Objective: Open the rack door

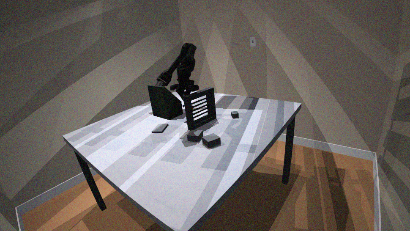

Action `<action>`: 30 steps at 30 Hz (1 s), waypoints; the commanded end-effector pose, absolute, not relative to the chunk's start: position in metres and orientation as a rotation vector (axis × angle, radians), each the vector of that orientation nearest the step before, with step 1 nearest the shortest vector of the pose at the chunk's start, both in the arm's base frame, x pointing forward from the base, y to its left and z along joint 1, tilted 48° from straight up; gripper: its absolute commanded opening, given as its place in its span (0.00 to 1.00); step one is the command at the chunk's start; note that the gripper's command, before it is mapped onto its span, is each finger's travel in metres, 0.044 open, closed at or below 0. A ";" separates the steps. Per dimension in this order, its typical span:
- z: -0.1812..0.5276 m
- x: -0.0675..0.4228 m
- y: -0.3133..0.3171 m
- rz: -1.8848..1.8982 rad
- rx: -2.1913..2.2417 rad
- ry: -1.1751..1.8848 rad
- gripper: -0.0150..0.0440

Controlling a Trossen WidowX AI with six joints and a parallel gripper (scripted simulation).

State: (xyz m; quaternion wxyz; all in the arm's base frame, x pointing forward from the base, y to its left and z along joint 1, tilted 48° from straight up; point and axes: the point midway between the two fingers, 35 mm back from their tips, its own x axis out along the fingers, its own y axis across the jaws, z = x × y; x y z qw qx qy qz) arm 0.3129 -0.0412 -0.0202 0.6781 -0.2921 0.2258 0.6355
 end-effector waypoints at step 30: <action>-0.016 0.301 -0.035 1.315 -0.409 0.707 0.28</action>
